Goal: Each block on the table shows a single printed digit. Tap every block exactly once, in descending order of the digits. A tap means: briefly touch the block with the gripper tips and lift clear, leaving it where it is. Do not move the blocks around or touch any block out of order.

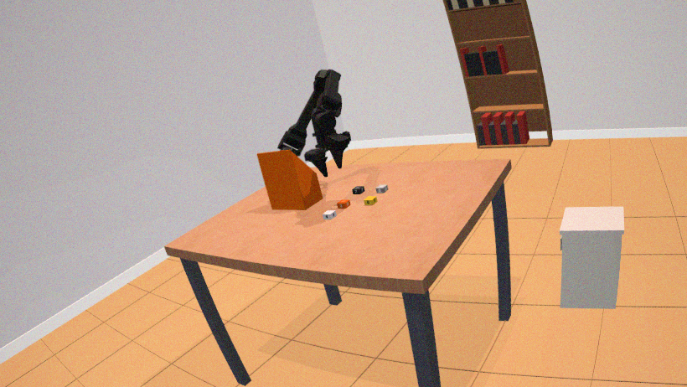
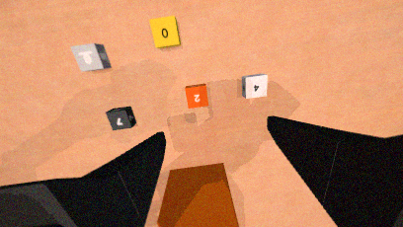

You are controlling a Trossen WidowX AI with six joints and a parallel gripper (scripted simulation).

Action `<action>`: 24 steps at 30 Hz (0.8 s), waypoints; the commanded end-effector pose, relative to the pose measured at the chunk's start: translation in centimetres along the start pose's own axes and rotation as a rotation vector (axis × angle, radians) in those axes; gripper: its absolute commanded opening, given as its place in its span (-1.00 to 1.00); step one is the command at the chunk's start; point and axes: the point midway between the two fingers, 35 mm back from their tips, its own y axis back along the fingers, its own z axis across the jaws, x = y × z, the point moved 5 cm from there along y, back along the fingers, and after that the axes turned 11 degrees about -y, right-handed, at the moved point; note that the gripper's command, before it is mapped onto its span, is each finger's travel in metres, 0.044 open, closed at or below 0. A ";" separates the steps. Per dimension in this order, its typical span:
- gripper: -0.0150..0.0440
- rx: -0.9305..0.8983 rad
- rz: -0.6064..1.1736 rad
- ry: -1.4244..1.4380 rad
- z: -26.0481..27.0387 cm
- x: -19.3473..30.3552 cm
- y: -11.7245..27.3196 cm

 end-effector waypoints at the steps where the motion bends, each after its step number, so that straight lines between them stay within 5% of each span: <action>1: 0.86 -0.008 0.006 -0.013 1.7 0.9 -0.3; 20: 0.86 -0.008 0.006 -0.013 1.7 0.9 -0.3; 24: 0.86 -0.002 0.004 -0.016 5.2 1.2 -0.1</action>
